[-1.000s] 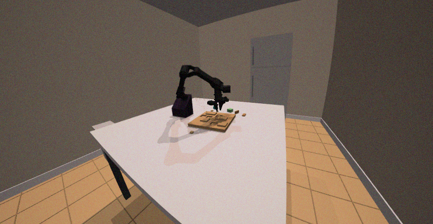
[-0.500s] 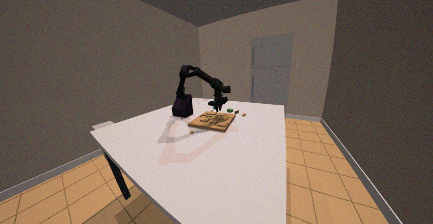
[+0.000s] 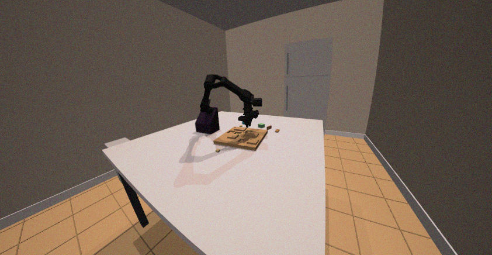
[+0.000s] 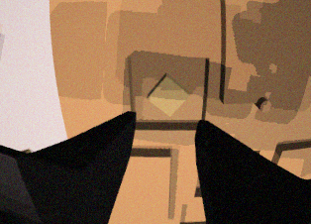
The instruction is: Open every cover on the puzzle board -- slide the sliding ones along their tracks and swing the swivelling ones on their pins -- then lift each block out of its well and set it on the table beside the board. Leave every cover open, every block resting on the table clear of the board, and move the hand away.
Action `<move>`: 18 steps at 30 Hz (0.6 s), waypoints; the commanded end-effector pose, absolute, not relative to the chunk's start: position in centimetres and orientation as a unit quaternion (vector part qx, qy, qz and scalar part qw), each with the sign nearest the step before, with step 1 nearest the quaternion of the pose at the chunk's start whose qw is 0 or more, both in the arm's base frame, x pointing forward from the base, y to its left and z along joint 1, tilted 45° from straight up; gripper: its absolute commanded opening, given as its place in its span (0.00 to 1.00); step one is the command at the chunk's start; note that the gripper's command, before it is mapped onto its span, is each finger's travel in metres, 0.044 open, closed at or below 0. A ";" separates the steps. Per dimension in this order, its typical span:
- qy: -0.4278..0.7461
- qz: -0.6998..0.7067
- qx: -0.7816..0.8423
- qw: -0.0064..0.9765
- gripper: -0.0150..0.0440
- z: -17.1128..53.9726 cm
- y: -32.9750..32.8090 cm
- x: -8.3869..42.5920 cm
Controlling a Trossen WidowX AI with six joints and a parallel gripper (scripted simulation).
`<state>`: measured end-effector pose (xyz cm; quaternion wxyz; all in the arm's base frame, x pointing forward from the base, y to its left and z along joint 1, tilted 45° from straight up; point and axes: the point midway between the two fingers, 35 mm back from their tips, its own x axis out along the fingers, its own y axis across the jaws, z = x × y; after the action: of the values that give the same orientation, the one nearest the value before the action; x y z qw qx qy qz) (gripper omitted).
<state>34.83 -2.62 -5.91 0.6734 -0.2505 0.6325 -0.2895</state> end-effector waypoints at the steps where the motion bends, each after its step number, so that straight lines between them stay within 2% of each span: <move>1: 0.641 -0.270 -0.273 0.665 0.50 -6.0 -2.7 34.8; 18: 0.669 -0.189 -0.353 0.626 0.50 -6.2 -2.9 34.8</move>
<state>34.84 -2.84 -6.14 0.6352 -0.3357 0.6646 -0.2052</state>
